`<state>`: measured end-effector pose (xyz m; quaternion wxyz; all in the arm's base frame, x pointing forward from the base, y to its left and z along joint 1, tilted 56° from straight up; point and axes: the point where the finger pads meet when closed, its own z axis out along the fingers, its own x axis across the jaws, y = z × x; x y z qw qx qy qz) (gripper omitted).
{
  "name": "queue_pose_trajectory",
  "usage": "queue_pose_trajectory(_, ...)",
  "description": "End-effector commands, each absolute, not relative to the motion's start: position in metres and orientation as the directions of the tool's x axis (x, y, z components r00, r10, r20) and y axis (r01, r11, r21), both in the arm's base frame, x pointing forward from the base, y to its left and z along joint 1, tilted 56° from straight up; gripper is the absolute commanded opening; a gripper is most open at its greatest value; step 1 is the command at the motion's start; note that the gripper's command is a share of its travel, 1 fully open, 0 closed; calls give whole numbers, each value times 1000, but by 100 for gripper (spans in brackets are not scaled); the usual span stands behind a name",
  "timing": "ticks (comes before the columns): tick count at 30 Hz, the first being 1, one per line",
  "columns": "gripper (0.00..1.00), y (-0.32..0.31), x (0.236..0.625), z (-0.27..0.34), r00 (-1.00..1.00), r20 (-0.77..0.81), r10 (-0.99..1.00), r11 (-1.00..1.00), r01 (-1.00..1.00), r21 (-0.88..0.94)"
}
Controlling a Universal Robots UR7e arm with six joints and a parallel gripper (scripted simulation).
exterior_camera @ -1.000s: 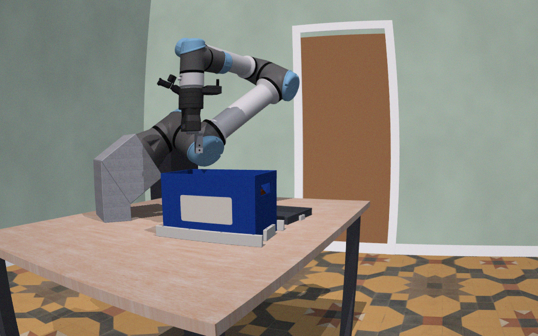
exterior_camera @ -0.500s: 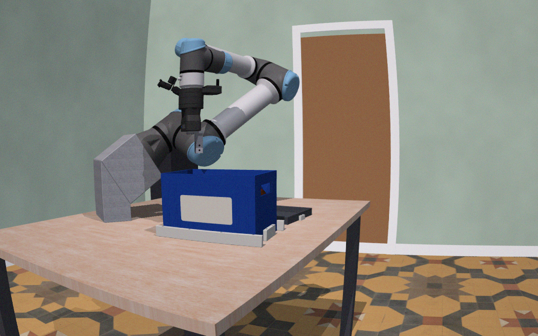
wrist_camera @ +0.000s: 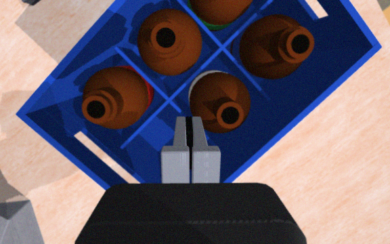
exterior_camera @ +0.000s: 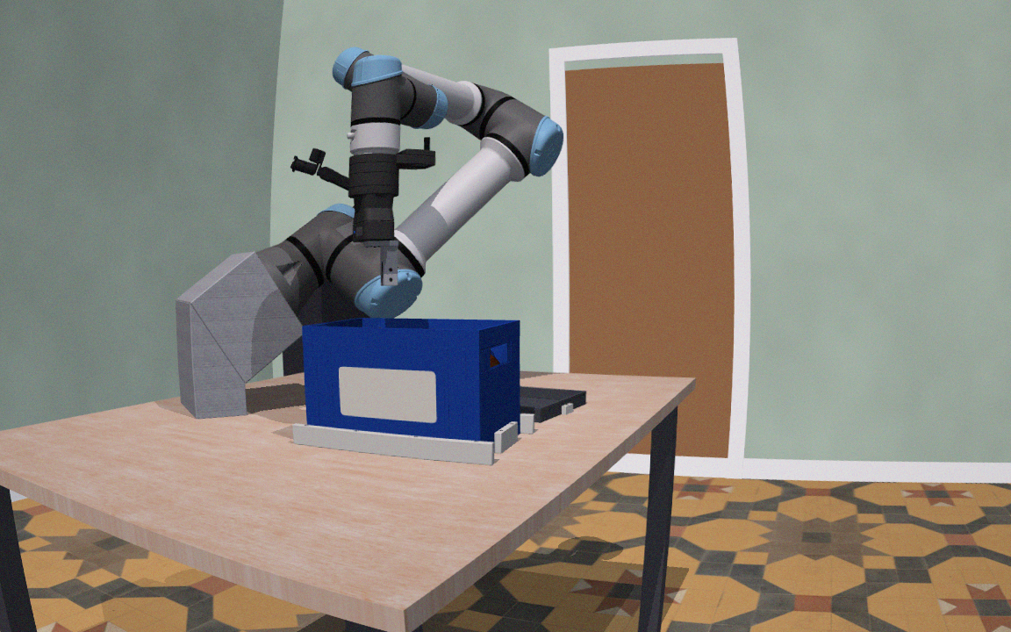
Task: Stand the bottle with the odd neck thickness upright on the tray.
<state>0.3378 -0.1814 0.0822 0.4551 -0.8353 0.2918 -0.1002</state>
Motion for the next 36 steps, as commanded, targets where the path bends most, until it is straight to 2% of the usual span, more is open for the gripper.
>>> queue_pose_trajectory(1, 0, -200, 371, 72, 812, -102, -575, -414, -396, -820)
queue_pose_trajectory(8, 0, -201, 372, 72, 812, -102, -575, -414, -396, -820)
queue_pose_trajectory(9, 100, -201, 372, 72, 812, -102, -575, -414, -396, -820)
queue_pose_trajectory(36, 100, -201, 372, 72, 812, -102, -575, -414, -396, -820)
